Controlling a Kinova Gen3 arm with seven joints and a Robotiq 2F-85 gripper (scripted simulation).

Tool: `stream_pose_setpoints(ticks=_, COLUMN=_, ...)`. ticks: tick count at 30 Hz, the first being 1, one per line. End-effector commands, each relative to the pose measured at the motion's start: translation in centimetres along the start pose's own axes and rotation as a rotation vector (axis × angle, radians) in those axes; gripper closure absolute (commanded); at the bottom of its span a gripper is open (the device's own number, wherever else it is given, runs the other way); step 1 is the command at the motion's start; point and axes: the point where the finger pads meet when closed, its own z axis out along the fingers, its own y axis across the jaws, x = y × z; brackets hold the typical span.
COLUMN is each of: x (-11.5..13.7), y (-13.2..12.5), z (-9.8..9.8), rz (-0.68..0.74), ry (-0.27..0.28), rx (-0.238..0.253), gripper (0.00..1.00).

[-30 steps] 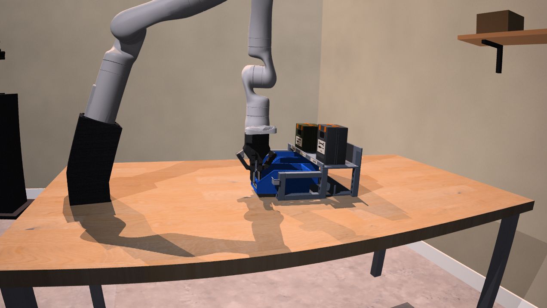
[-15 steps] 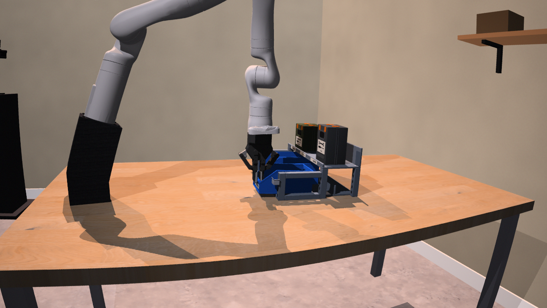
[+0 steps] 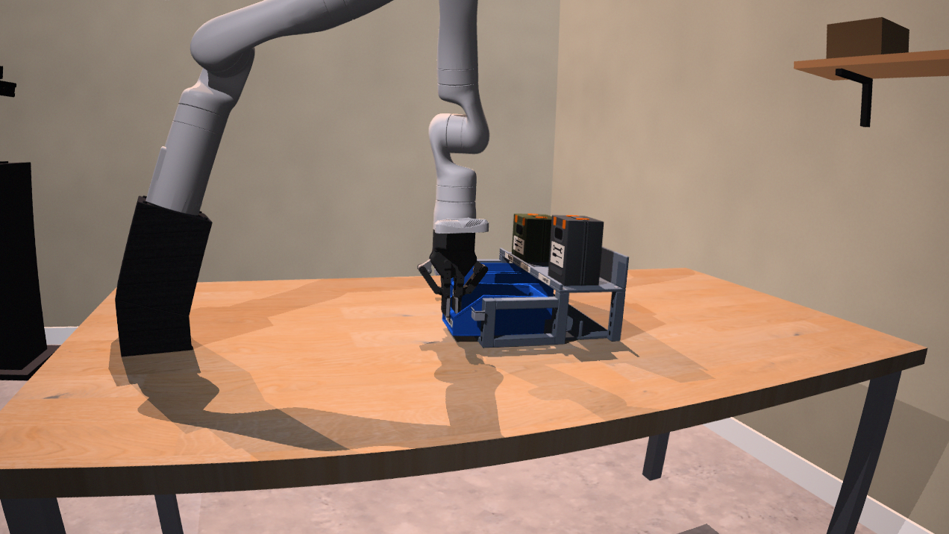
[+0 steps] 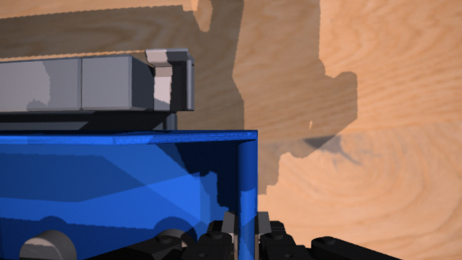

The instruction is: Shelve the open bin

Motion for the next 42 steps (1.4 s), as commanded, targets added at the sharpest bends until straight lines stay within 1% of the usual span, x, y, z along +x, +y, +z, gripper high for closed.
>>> stream_pose_setpoints(ticks=1, x=-0.1, y=-0.8, z=-0.2, rz=-0.002, ry=-0.001, rx=0.004, gripper=0.90)
stream_pose_setpoints(ticks=13, x=-0.1, y=-0.8, z=-0.2, rz=-0.002, ry=-0.001, rx=0.004, gripper=0.90)
stream_pose_setpoints(ticks=18, x=0.0, y=-1.8, z=-0.2, rz=-0.002, ry=-0.001, rx=0.004, gripper=0.90)
stream_pose_setpoints(ticks=30, x=0.0, y=-1.8, z=-0.2, rz=-0.002, ry=-0.001, rx=0.004, gripper=0.90)
stream_pose_setpoints(ticks=35, x=0.0, y=-2.7, z=-0.2, rz=-0.002, ry=-0.001, rx=0.004, gripper=0.90)
stream_pose_setpoints(ticks=42, x=0.0, y=-2.7, z=-0.2, rz=-0.002, ry=-0.001, rx=0.004, gripper=0.90)
